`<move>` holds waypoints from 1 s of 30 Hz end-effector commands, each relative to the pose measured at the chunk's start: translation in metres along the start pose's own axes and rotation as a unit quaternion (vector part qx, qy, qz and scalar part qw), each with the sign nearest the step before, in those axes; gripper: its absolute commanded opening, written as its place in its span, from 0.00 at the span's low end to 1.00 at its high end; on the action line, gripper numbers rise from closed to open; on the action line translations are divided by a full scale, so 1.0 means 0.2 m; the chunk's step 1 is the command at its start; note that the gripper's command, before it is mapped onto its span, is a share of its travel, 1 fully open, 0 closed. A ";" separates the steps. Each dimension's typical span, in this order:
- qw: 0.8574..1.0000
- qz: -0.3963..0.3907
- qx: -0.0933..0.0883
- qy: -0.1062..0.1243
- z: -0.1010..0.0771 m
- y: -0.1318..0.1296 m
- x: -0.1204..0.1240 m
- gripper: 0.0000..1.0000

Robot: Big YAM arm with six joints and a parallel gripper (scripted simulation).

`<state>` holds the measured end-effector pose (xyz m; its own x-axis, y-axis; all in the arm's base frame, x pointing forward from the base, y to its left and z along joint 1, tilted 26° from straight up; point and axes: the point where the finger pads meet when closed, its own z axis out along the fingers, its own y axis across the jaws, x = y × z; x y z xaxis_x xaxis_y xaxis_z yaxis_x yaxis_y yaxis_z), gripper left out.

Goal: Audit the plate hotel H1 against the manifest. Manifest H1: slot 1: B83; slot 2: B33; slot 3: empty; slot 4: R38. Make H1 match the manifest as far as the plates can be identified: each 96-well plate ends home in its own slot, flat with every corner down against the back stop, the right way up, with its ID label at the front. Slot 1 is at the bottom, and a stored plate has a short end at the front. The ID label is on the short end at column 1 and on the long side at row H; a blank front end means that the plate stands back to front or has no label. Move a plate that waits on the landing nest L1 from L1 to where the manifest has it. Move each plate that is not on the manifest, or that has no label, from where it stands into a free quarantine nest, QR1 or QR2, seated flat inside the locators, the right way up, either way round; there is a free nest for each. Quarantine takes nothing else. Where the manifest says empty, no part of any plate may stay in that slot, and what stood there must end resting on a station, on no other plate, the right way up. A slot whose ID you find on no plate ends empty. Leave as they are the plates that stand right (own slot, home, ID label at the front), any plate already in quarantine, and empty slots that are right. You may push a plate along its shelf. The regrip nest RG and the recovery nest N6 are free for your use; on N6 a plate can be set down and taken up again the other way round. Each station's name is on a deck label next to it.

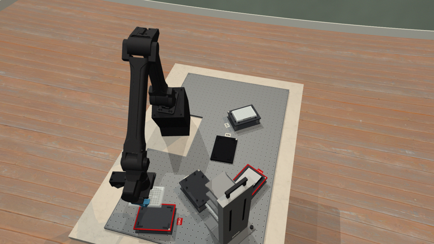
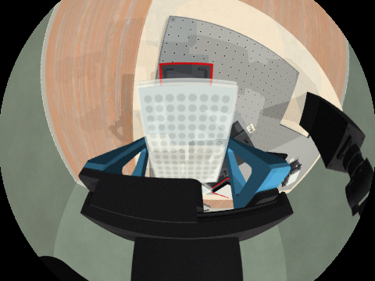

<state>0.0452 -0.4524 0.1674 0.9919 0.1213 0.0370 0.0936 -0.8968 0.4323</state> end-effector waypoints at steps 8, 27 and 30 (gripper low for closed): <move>1.000 0.006 -0.007 0.000 0.14 0.04 0.02 0.86; 1.000 0.005 -0.007 0.000 0.34 0.04 0.02 0.86; 1.000 0.007 -0.009 -0.001 0.38 0.05 0.01 0.86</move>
<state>0.0516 -0.4845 0.1032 0.9926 0.1145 0.0399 0.0866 -0.8998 0.4277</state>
